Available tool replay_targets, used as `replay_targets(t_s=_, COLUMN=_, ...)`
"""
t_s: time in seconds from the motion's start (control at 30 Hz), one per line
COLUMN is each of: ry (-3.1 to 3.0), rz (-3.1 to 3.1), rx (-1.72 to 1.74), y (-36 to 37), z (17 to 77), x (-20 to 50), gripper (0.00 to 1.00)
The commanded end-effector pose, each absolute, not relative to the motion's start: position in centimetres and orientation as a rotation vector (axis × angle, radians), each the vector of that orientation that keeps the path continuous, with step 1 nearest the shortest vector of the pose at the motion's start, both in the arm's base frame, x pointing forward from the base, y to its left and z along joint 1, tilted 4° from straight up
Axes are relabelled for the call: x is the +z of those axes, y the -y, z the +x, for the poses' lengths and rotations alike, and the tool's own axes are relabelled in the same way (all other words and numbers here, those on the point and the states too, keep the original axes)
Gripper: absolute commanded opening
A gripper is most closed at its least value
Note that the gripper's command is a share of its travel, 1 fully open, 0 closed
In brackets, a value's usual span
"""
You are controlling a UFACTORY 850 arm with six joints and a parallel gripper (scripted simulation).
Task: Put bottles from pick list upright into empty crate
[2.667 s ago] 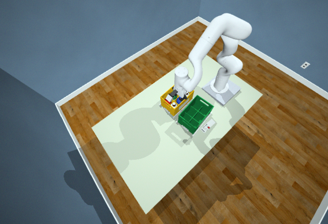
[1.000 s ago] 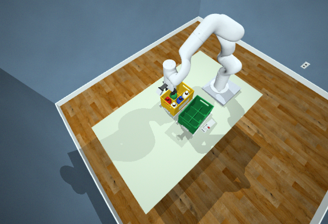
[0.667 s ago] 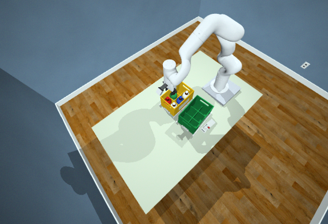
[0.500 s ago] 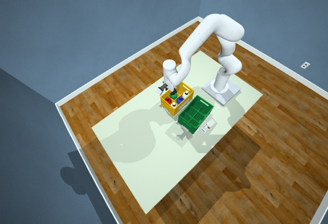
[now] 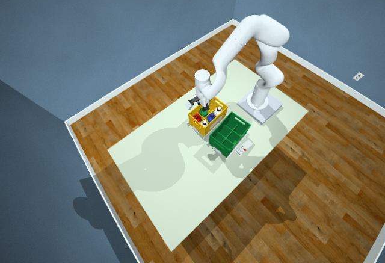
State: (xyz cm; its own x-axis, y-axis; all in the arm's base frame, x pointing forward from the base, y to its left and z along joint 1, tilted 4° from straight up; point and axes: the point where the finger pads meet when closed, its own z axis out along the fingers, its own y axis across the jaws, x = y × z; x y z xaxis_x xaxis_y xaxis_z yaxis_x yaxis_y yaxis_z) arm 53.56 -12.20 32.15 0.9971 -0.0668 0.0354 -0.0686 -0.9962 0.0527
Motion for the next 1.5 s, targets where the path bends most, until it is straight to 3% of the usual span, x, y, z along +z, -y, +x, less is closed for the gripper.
replay_targets(t_s=0.0, ry=0.195, rz=3.075, rx=0.063, y=12.1, z=52.9, x=31.9, gripper=0.65)
replay_targets(t_s=0.63, ry=1.03, rz=2.918, rx=0.086, y=11.4, z=45.5, x=27.8, gripper=0.65)
replay_targets(t_s=1.47, ry=1.03, rz=2.917, rx=0.086, y=10.6, z=37.3, x=23.3, gripper=0.65)
